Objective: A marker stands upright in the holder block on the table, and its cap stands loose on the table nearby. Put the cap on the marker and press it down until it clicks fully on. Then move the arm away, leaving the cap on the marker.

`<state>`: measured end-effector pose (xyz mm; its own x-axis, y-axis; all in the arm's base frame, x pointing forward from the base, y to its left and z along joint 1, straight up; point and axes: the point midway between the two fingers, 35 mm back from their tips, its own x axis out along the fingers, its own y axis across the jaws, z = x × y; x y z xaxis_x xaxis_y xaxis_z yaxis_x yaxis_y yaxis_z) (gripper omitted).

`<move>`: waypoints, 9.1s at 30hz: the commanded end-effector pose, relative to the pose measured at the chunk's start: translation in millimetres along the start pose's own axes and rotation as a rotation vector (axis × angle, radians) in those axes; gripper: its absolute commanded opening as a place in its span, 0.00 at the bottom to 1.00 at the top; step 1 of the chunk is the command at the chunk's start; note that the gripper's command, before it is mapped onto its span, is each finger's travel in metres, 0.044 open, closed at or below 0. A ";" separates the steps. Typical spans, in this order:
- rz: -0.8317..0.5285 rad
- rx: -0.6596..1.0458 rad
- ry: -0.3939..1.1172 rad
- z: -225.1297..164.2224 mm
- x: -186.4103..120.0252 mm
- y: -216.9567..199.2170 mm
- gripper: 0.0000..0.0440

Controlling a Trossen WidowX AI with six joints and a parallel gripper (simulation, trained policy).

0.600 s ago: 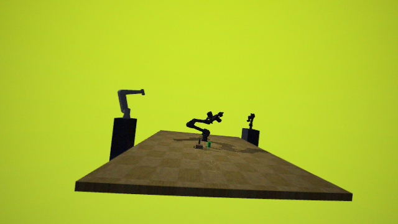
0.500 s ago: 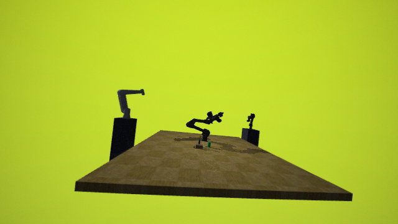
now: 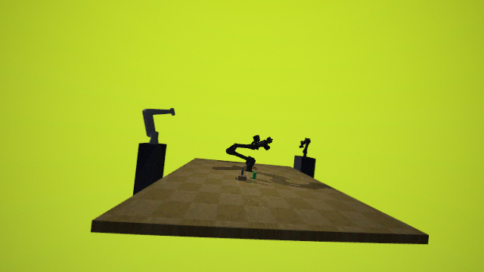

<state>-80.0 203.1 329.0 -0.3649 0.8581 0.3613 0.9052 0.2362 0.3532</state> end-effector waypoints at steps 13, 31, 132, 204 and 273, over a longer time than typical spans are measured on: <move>-0.029 0.018 -0.202 27.5 -0.5 5.2 0.65; -0.033 0.052 -0.429 59.3 -10.3 14.3 0.75; 0.134 0.417 -1.395 146.0 -132.4 110.7 0.74; 0.298 0.705 -1.789 152.7 -296.0 191.0 0.72; 0.085 0.828 -1.962 209.3 -384.0 159.7 0.16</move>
<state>249.4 8.1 61.5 -0.2011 -0.0025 -0.9796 0.9589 -0.2048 -0.1963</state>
